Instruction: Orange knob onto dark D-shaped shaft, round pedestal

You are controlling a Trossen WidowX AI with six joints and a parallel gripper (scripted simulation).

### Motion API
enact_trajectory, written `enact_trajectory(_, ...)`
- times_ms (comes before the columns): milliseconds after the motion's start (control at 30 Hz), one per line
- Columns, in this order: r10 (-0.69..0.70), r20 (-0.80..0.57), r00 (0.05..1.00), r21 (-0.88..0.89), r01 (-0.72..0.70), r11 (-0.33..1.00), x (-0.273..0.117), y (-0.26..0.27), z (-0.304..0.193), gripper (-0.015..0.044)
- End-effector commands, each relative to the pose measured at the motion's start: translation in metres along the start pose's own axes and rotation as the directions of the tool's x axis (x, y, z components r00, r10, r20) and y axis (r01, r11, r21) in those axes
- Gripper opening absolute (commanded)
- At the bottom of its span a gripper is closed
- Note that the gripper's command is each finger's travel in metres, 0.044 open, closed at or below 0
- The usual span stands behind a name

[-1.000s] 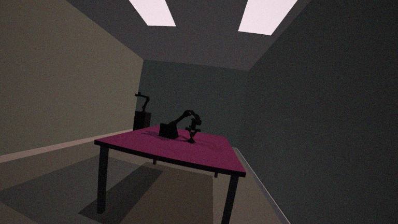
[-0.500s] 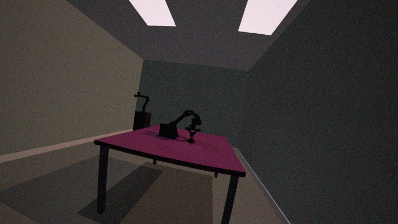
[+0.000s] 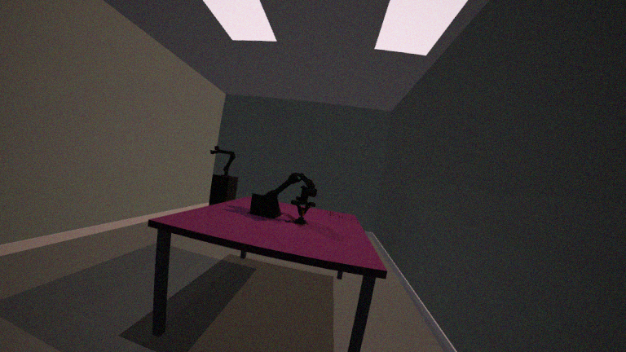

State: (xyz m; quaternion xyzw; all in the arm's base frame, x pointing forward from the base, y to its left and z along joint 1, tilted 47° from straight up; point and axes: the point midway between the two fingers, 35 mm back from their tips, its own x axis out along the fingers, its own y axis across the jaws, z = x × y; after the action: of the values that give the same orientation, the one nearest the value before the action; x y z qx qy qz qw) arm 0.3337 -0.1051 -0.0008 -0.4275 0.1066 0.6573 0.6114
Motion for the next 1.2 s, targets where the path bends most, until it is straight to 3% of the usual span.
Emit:
enact_trajectory(0,-0.001,-0.001,1.000,-0.009,0.001,1.000,0.0003,-0.0005,-0.0003,0.0000)
enact_trajectory(700,0.000,-0.001,1.000,-0.009,0.000,1.000,-0.0036,-0.0008,-0.0001,0.0000)
enact_trajectory(933,0.000,-0.001,1.000,-0.207,0.000,0.978,-0.0024,0.0003,-0.0001,0.0000)
enact_trajectory(1167,-0.001,-0.001,1.000,-0.217,0.000,0.976,-0.0013,-0.0006,-0.0003,0.0000)
